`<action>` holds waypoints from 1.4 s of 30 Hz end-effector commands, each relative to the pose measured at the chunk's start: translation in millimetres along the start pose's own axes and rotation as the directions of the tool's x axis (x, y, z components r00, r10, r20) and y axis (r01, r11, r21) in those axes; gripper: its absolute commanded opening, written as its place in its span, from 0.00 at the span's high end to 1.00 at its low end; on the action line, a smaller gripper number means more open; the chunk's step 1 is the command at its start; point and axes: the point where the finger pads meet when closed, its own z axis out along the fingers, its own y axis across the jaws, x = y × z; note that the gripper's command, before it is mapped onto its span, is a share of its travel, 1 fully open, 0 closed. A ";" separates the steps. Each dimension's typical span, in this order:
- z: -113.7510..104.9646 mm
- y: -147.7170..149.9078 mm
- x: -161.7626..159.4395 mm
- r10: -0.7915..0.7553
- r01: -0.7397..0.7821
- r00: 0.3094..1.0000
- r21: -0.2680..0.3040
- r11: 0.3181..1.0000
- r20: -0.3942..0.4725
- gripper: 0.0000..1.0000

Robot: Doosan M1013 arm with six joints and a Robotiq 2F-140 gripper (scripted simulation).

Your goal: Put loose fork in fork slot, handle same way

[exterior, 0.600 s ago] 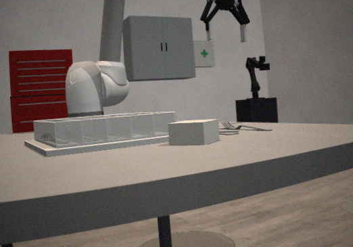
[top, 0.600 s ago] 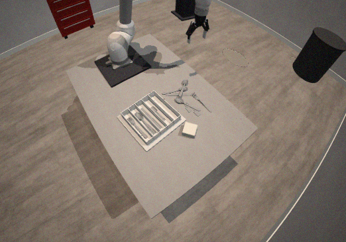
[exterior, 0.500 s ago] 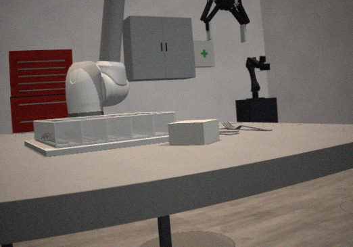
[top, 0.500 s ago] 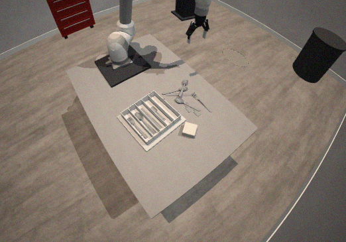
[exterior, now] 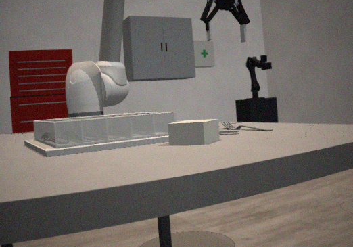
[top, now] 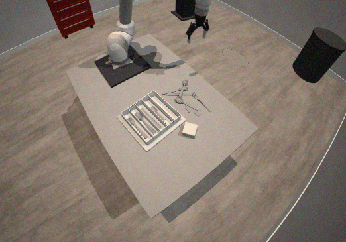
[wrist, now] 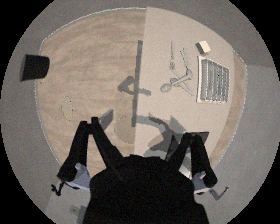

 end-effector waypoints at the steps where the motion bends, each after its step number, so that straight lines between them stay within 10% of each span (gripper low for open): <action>1: 1.6 0.9 4.6 -0.003 0.003 1.000 0.001 1.000 0.000 0.00; 27: 160.6 181.0 323.3 -0.227 0.227 0.974 0.034 0.973 0.000 0.00; 42: 160.6 181.0 323.3 -0.227 0.227 0.974 0.034 0.973 0.000 0.00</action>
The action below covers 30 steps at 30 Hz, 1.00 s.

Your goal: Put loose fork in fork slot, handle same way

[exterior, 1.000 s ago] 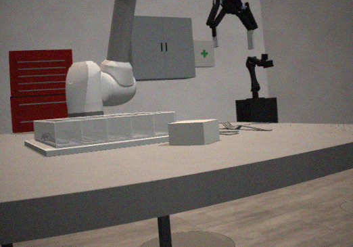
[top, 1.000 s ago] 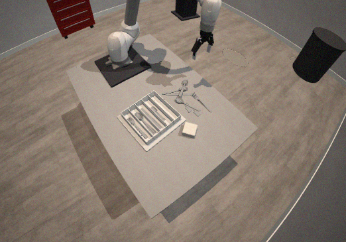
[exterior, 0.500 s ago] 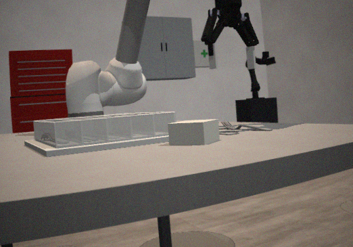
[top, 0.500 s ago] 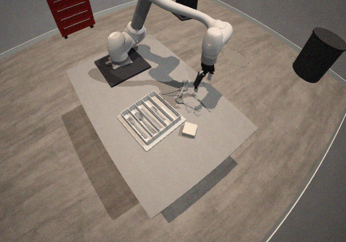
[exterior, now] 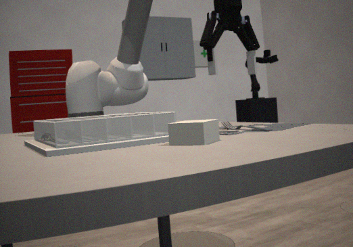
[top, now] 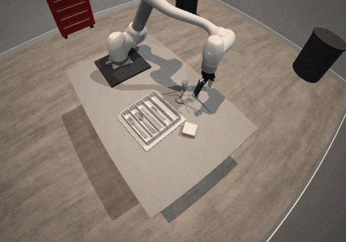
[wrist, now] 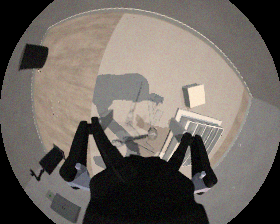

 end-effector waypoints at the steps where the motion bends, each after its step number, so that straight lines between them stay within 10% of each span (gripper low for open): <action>1: -0.2 0.0 0.0 0.000 0.000 1.000 0.000 1.000 0.000 0.00; 15: 4.5 -3.3 0.6 -0.291 0.291 0.957 0.000 0.957 0.000 0.00; 25: 14.5 -10.4 1.8 -0.690 0.690 0.724 -0.006 0.724 0.003 0.00; 30: 22.6 -16.1 2.6 -0.893 0.893 0.450 -0.011 0.450 0.010 0.00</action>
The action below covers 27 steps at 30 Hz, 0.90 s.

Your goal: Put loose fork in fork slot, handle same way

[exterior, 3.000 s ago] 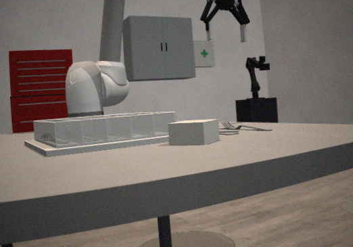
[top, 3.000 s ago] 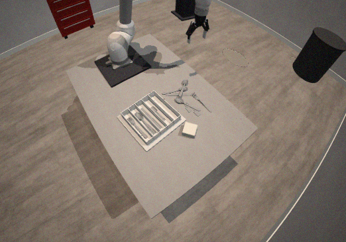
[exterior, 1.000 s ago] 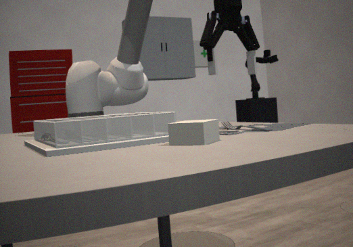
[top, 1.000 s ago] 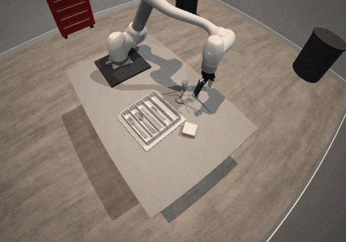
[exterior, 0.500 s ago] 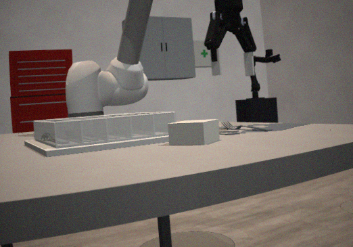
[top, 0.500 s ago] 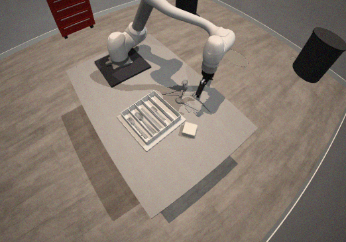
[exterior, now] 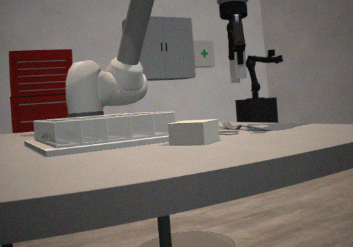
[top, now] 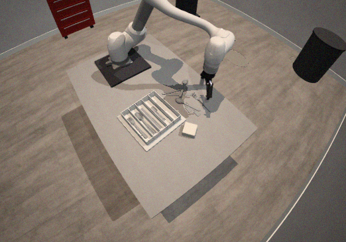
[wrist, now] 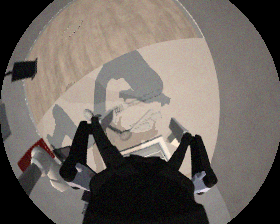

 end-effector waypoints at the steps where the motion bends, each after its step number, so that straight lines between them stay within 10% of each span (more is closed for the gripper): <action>1: 7.1 -2.9 4.5 -0.275 0.275 0.961 0.005 0.961 -0.011 0.00; 12: 20.6 -8.5 13.0 -0.690 0.690 0.724 -0.008 0.724 0.003 0.00; 27: 29.4 -12.4 18.4 -0.998 0.998 -0.063 -0.004 -0.064 0.021 0.00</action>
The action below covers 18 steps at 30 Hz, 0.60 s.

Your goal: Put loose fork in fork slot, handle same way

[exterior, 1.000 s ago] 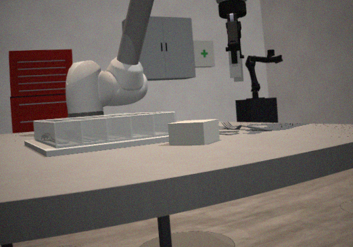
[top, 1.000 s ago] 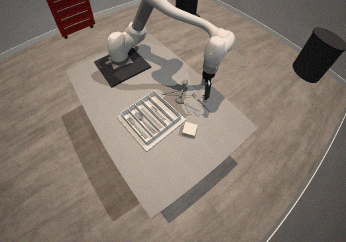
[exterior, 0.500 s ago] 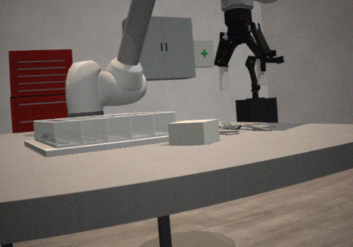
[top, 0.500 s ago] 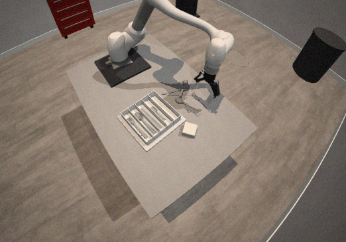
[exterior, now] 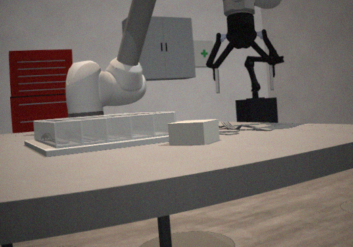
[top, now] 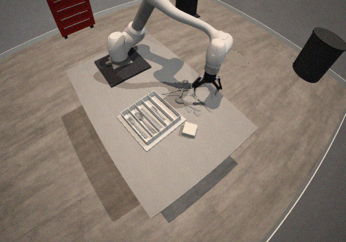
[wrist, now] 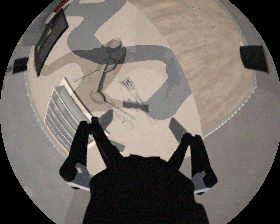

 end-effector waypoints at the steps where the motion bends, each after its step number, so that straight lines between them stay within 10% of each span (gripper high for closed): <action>1: 0.4 0.3 0.3 -0.224 0.223 0.974 -0.017 0.975 -0.020 0.00; 4: 0.5 0.4 0.4 -0.408 0.408 0.913 -0.027 0.913 -0.023 0.00; 5: 0.5 0.4 0.4 -0.444 0.443 0.896 -0.029 0.896 -0.025 0.82; 10: 0.5 0.4 0.4 -0.653 0.650 0.757 -0.059 0.757 -0.040 0.82; 18: 0.5 0.4 0.4 -0.653 0.650 0.757 -0.059 0.757 -0.040 0.82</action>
